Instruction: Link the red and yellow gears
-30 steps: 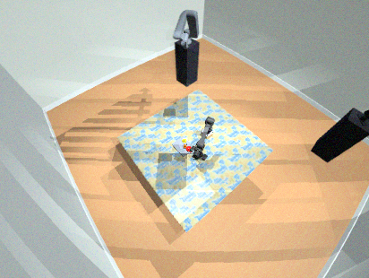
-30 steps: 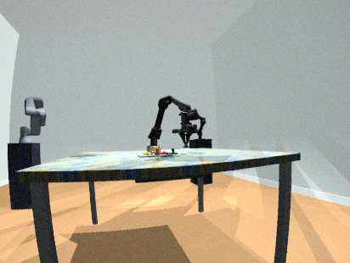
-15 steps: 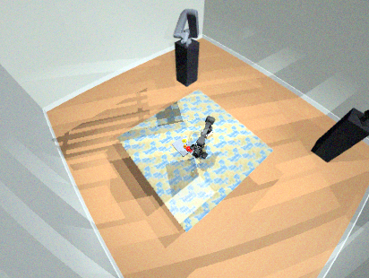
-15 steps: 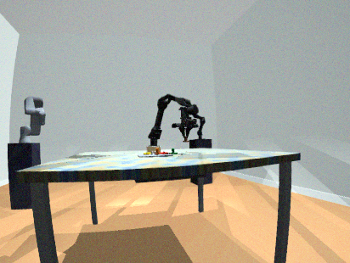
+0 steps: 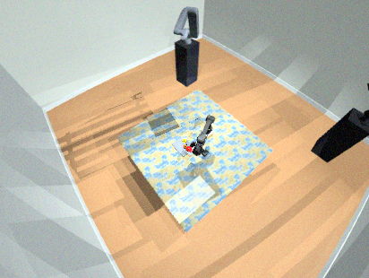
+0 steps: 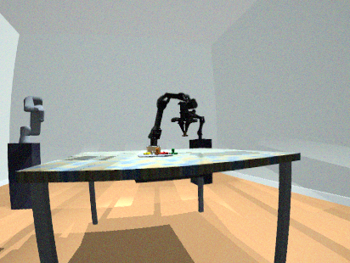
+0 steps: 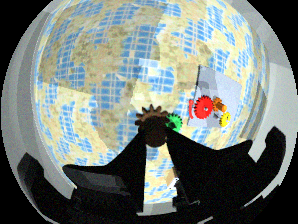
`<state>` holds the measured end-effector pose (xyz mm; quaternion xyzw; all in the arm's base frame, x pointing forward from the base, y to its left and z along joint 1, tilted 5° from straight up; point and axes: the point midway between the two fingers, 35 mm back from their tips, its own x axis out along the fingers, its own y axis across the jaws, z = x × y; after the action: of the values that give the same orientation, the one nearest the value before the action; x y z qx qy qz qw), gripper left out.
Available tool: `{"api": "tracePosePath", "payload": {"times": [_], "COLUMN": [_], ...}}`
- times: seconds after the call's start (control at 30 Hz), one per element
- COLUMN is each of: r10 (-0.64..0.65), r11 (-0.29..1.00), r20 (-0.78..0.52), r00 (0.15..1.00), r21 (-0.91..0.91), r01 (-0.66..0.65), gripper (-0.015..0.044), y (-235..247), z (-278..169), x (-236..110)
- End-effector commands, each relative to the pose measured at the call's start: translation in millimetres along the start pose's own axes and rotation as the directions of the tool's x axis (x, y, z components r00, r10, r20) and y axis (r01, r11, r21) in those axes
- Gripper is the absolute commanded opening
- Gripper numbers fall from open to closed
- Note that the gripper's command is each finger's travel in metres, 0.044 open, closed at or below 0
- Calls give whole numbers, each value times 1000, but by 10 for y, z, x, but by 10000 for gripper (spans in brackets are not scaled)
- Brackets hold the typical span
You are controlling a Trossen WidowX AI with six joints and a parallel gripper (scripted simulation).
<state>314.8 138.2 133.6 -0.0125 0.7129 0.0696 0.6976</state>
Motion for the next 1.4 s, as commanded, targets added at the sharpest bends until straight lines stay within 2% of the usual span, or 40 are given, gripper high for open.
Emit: {"api": "tracePosePath", "payload": {"times": [0.0, 0.2, 1.37], "r10": [1, 1, -10], "r11": [1000, 1000, 1000], "r20": [6, 5, 8], "r00": [1000, 1000, 1000], "r21": [-7, -7, -7], "r01": [-1, -1, 10], "gripper": [0, 0, 0], "y": [-8, -31, -947], "z": [-23, -35, 41], "x": [-134, -194, 121]}}
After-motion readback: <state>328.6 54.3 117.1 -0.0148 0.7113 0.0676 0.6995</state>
